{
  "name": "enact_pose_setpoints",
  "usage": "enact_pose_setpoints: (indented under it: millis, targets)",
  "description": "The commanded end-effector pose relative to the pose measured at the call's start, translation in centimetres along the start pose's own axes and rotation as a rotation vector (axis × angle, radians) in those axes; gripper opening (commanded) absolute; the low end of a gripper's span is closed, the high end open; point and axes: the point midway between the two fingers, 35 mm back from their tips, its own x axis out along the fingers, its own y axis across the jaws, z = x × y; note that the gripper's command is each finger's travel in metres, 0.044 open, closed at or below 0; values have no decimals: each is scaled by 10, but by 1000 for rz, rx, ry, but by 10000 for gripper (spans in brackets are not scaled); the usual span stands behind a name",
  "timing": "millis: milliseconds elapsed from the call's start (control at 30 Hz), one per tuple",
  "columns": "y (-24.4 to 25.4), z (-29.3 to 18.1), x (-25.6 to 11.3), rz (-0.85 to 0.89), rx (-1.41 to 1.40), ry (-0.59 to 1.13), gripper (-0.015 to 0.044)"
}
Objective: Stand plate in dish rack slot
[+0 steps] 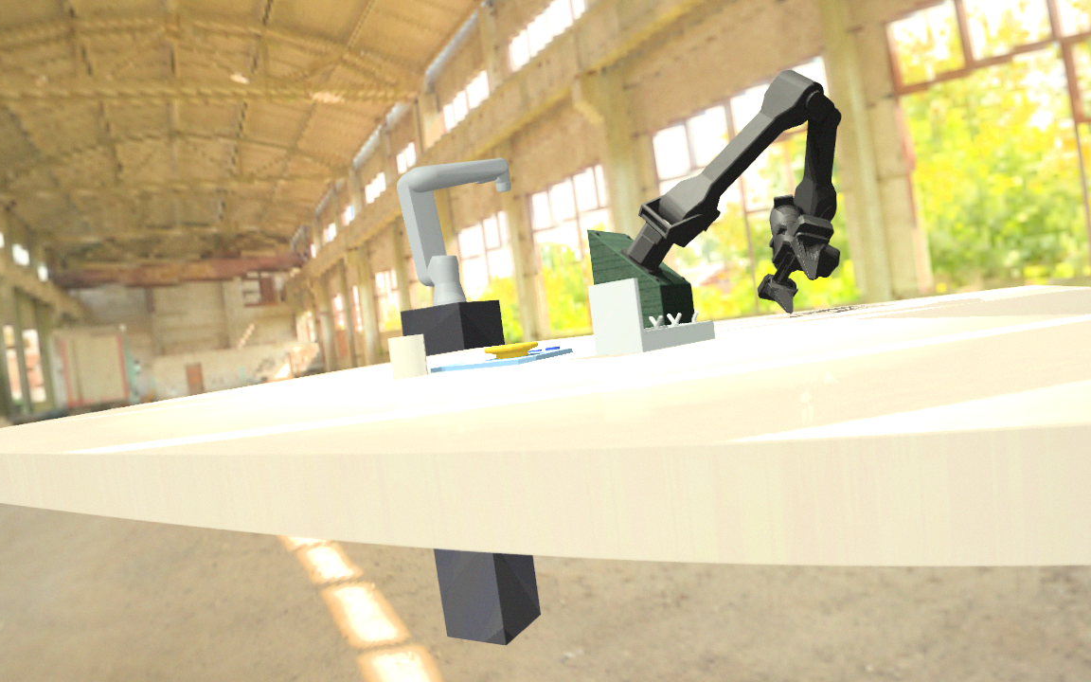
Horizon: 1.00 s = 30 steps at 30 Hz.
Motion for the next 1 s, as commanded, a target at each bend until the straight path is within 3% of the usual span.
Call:
enact_pose_setpoints:
  millis: [0,967]
  targets:
    - [0,0,0,0,0,1,400]
    - [-29,9,40,231,18,226,400]
